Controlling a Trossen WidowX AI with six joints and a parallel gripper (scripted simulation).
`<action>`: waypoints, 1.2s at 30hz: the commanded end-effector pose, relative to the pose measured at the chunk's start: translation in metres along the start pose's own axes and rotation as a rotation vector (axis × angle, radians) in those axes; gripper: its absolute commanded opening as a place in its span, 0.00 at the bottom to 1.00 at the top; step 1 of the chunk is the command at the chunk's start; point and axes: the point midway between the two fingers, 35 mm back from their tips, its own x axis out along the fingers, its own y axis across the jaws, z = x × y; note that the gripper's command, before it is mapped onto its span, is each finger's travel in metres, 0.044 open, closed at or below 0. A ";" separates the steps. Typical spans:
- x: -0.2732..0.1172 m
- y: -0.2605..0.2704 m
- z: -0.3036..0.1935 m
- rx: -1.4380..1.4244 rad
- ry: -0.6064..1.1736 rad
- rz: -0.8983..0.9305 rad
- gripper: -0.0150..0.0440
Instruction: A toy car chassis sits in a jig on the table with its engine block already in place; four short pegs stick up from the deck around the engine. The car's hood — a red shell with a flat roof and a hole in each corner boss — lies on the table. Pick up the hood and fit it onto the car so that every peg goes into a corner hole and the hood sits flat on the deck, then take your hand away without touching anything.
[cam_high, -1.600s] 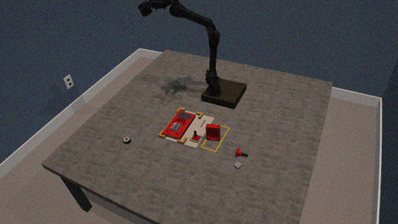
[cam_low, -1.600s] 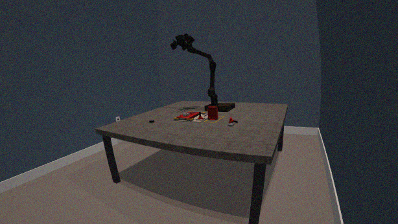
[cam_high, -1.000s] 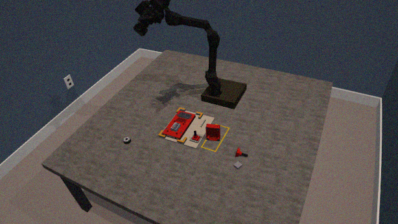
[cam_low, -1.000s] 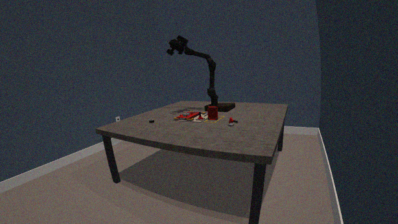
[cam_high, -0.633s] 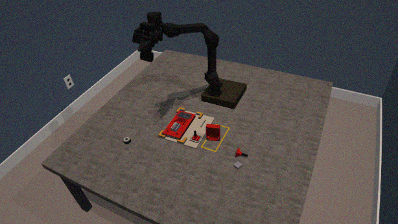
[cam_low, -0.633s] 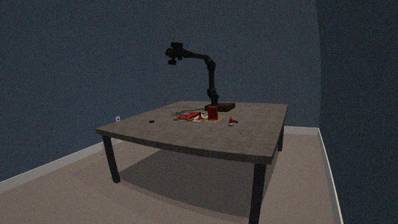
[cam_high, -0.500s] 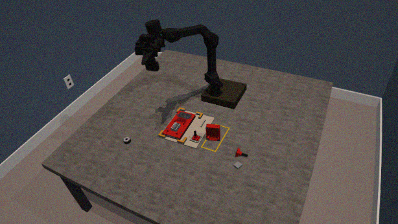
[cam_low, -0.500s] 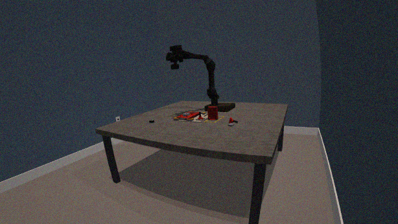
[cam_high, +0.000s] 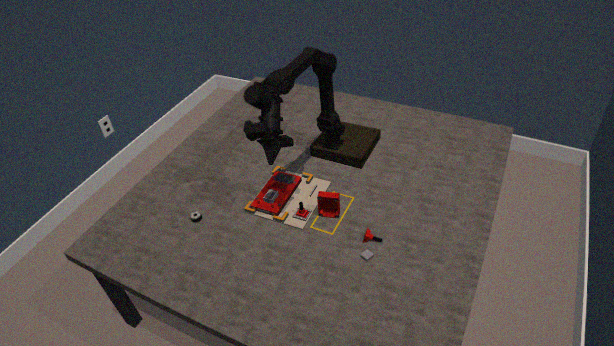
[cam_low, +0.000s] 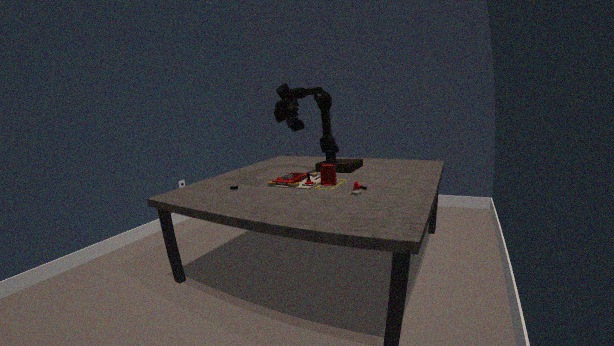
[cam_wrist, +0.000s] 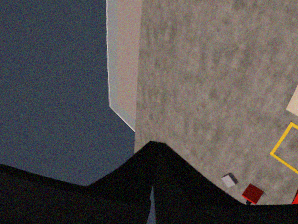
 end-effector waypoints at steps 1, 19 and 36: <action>0.024 -0.047 -0.025 0.027 -0.013 -0.188 0.25; 0.023 -0.224 -0.093 -0.154 -0.229 -0.870 0.25; 0.051 -0.257 -0.081 -0.154 -0.229 -0.870 0.25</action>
